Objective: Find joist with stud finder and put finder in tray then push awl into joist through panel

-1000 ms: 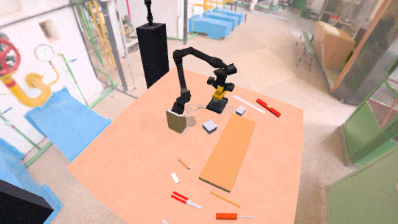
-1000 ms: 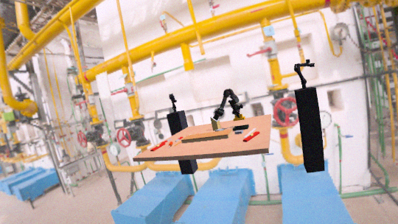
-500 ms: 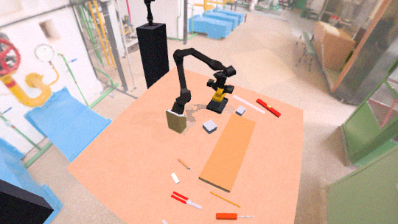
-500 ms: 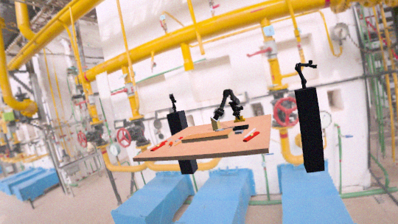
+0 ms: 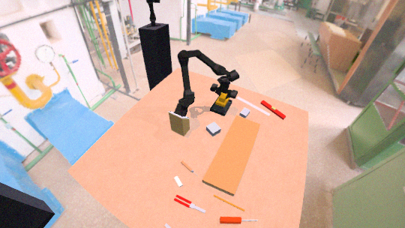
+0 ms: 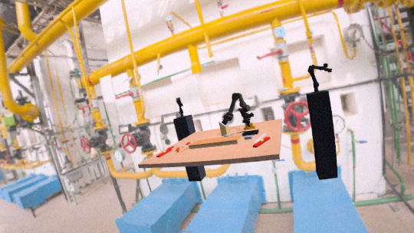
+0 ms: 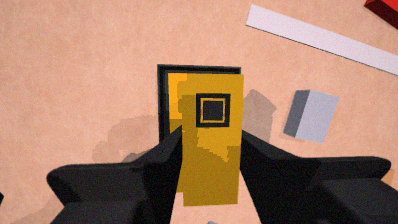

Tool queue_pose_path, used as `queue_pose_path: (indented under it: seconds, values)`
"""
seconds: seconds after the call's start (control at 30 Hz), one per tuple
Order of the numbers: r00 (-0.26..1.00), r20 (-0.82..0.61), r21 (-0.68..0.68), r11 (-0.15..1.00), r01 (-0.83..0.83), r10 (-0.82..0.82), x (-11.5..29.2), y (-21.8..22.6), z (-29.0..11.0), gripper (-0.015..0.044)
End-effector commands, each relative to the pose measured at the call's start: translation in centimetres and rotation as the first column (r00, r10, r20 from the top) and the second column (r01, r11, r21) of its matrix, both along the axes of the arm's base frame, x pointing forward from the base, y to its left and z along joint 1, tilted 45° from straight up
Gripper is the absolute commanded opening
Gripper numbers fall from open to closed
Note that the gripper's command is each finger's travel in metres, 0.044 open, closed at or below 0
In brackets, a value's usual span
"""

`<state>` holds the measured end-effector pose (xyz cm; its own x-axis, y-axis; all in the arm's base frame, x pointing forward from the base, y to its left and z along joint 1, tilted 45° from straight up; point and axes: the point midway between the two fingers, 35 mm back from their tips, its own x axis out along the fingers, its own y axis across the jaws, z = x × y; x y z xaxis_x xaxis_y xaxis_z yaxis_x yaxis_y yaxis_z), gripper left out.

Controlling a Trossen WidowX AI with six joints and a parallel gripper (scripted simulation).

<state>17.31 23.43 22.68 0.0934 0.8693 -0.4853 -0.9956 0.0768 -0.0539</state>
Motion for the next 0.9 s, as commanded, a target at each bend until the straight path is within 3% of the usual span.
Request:
queue_pose_path:
  seconds: [0.0, 0.87]
  values:
    - [1.000, -0.005, 0.000, 1.000, 0.005, -0.005, 0.1, 0.4, -0.5, 0.0000]
    - [1.000, -0.007, 0.008, 1.000, 0.007, -0.007, 0.1, 3.1, -3.2, 0.0000]
